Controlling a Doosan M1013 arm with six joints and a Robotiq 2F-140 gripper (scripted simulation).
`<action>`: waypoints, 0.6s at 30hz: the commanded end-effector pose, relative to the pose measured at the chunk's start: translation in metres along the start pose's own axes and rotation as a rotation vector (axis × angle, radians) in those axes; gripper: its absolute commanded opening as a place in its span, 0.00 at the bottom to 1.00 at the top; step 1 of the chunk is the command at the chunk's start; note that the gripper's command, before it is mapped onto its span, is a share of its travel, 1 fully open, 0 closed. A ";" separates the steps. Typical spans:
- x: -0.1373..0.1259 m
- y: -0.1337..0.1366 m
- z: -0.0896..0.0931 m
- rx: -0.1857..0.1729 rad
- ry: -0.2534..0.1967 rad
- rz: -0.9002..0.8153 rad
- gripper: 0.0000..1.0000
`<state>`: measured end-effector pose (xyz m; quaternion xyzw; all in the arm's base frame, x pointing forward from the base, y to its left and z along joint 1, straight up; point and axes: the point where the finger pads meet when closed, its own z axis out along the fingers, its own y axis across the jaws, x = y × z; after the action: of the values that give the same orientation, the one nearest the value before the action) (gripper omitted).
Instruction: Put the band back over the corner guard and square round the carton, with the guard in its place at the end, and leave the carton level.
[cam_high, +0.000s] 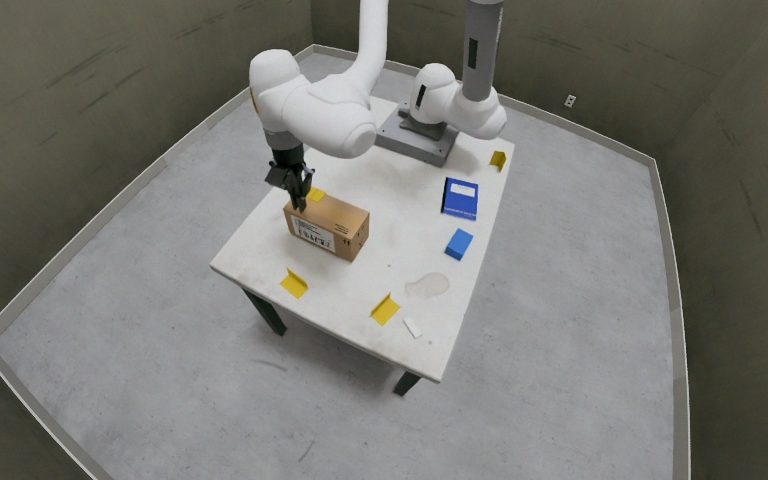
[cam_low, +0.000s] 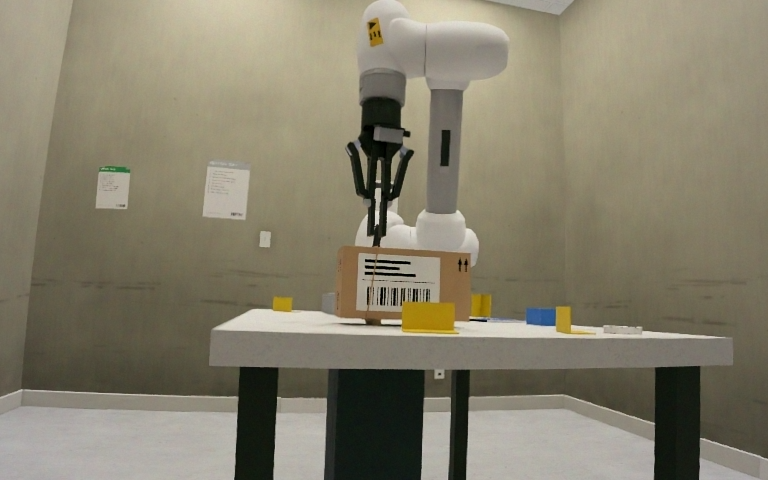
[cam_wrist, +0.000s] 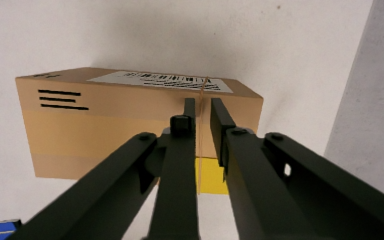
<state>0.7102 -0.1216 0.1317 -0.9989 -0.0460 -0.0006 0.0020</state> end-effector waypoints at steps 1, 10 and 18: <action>0.000 0.000 0.001 0.000 0.002 0.000 0.18; 0.000 0.000 0.008 0.000 0.002 0.000 0.18; 0.000 0.000 0.011 0.000 0.002 0.000 0.18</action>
<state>0.7103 -0.1216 0.1205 -0.9989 -0.0460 -0.0006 0.0020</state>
